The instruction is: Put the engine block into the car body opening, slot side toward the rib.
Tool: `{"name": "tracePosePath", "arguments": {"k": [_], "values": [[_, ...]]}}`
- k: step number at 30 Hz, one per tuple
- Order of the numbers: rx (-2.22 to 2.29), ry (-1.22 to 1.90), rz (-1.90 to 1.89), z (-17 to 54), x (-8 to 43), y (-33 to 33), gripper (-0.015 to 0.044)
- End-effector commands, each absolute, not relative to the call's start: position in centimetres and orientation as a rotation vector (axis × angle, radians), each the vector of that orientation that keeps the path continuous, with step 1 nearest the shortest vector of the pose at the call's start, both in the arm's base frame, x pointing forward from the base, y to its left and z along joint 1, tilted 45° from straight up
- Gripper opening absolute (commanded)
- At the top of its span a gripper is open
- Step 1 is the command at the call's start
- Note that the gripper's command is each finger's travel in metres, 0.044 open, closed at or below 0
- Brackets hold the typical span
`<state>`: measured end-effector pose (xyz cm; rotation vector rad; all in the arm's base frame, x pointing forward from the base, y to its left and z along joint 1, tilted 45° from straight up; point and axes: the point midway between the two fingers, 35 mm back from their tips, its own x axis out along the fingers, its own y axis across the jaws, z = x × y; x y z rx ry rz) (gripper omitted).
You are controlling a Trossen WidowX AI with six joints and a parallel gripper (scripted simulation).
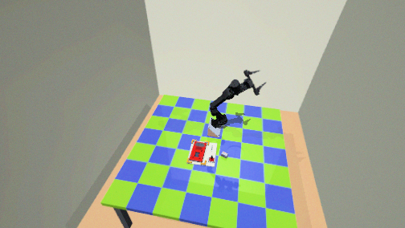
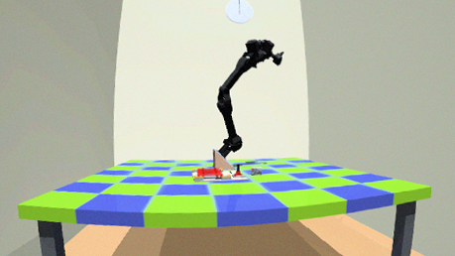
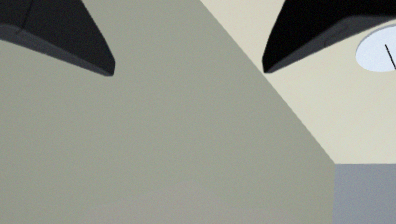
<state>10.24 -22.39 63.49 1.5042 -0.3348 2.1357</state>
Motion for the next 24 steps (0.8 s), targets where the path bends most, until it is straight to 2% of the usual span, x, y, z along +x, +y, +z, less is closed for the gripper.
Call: {"name": "tracePosePath", "arguments": {"k": [1, 7, 24], "values": [[1.347, -0.33, 2.111, 64.5, 6.6, -18.9, 0.044], [1.166, -0.313, 2.064, 65.2, 3.0, -14.3, 0.044], [0.852, -0.194, 1.897, 64.2, -1.6, -3.3, 0.044]]}}
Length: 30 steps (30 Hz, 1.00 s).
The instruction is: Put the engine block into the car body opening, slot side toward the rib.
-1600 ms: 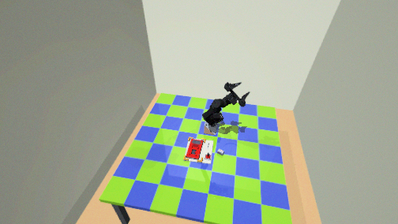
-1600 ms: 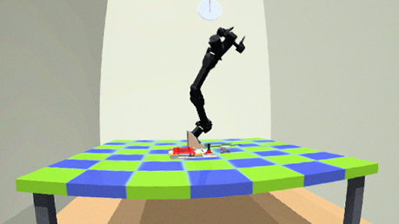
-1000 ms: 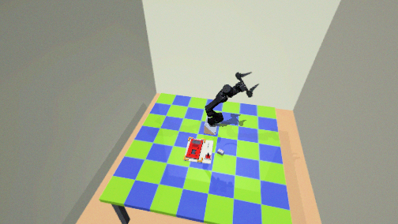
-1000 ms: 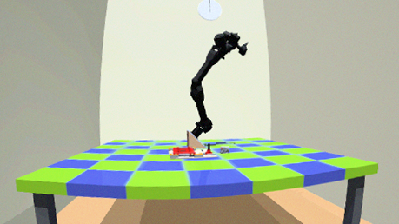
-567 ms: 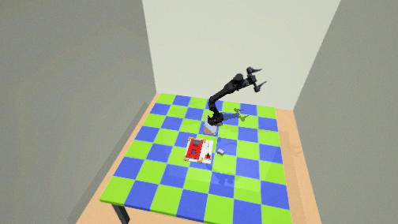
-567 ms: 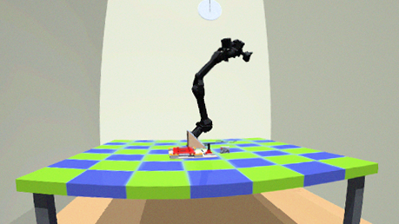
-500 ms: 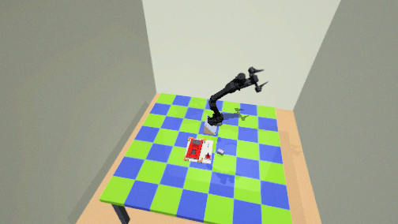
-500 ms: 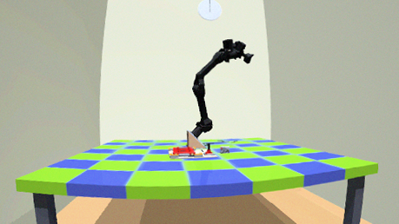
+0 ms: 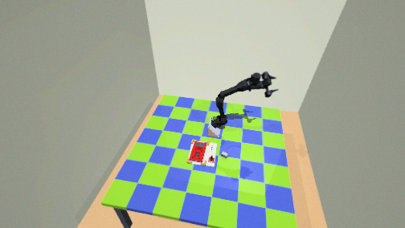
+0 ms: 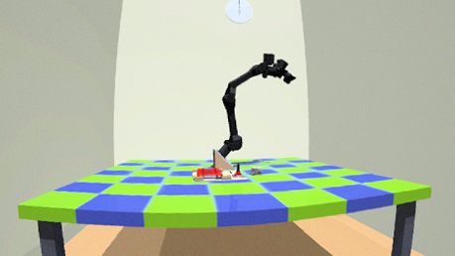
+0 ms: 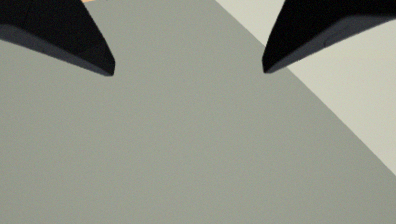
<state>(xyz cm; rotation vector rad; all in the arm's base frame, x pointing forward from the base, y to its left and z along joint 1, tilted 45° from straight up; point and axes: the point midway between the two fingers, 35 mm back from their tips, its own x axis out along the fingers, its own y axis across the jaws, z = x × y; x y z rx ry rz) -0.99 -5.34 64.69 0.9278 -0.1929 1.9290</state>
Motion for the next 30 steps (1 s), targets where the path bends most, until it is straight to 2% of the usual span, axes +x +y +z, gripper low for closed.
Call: {"name": "tracePosePath", "arguments": {"k": [1, 15, 30], "values": [[0.833, -0.188, 1.888, 64.1, -1.8, -2.7, 0.044], [0.49, -0.047, 1.66, 60.1, -1.8, 9.4, 0.044], [0.28, 0.242, 1.35, 52.7, 5.6, 19.3, 0.044]]}}
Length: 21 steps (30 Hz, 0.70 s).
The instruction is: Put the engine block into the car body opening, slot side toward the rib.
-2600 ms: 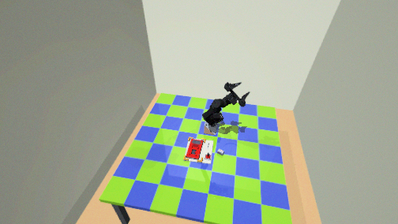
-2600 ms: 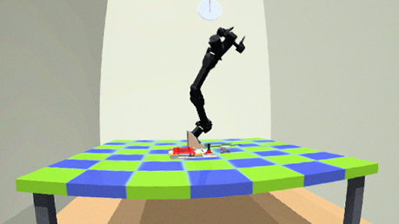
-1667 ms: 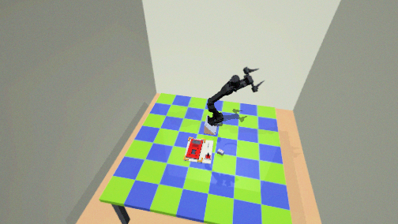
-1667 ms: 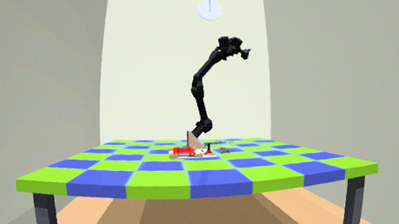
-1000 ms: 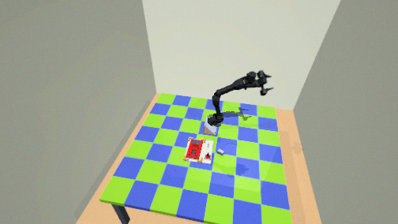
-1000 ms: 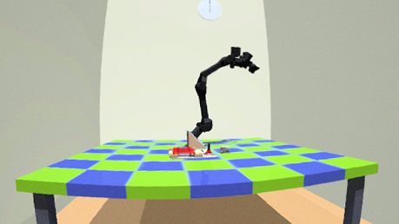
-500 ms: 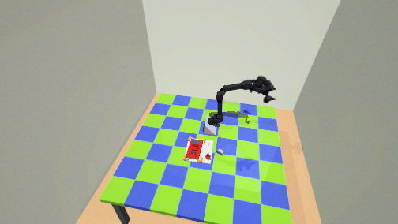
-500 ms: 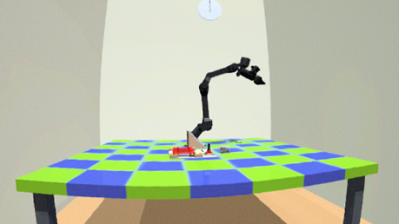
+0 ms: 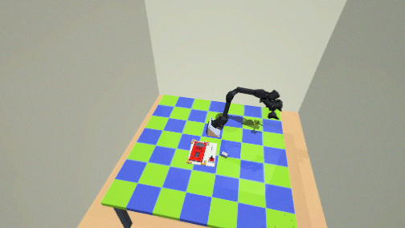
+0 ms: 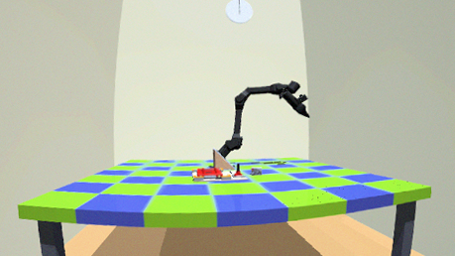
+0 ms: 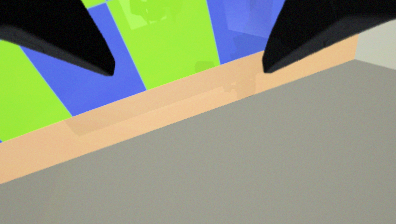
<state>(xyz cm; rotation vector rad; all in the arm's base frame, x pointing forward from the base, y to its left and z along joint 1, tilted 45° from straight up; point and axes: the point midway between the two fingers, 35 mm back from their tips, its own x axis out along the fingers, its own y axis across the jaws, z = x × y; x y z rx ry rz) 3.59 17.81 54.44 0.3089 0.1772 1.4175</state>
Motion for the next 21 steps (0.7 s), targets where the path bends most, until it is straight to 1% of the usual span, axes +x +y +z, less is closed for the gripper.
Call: {"name": "tracePosePath", "arguments": {"k": [1, 11, 21], "values": [[0.273, 0.262, 1.329, 52.2, 6.2, 19.7, 0.044], [0.194, 0.503, 1.124, 45.3, 13.5, 22.5, 0.044], [0.196, 0.759, 0.921, 37.8, 20.6, 21.6, 0.044]]}}
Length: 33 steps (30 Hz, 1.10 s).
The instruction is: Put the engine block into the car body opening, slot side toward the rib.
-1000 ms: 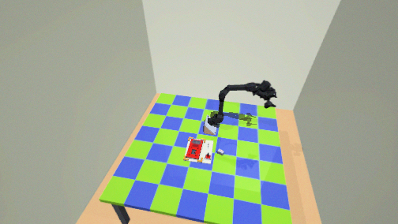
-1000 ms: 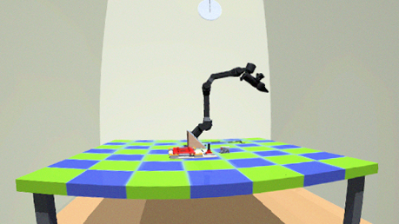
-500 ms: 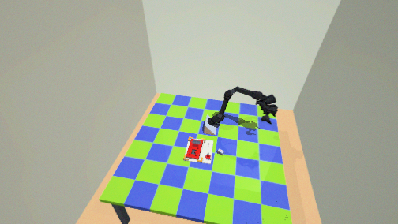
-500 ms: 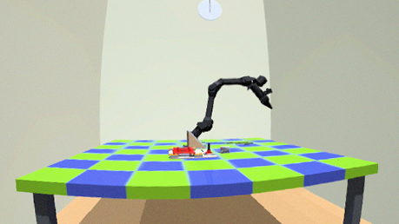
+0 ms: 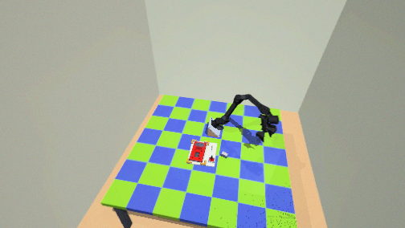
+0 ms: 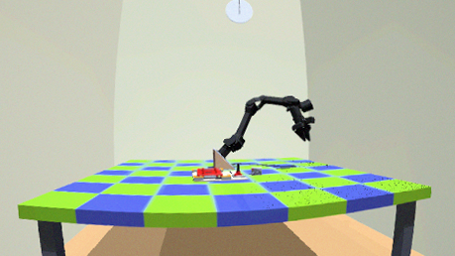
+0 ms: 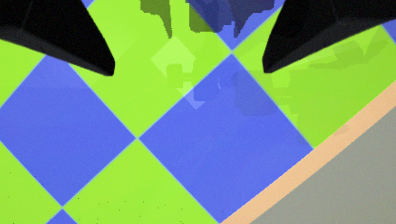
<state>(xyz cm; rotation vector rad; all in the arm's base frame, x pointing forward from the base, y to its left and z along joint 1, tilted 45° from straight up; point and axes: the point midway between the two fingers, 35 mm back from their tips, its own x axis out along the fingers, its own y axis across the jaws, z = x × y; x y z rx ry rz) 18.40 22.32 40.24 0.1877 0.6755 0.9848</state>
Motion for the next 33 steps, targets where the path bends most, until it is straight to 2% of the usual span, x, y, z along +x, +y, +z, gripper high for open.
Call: {"name": "tracePosePath", "arguments": {"k": [1, 16, 33], "values": [[0.201, 0.784, 0.901, 37.0, 21.2, 21.4, 0.044], [0.372, 1.157, 0.621, 26.2, 28.2, 14.8, 0.044], [0.793, 1.474, 0.355, 16.7, 30.1, 5.1, 0.044]]}}
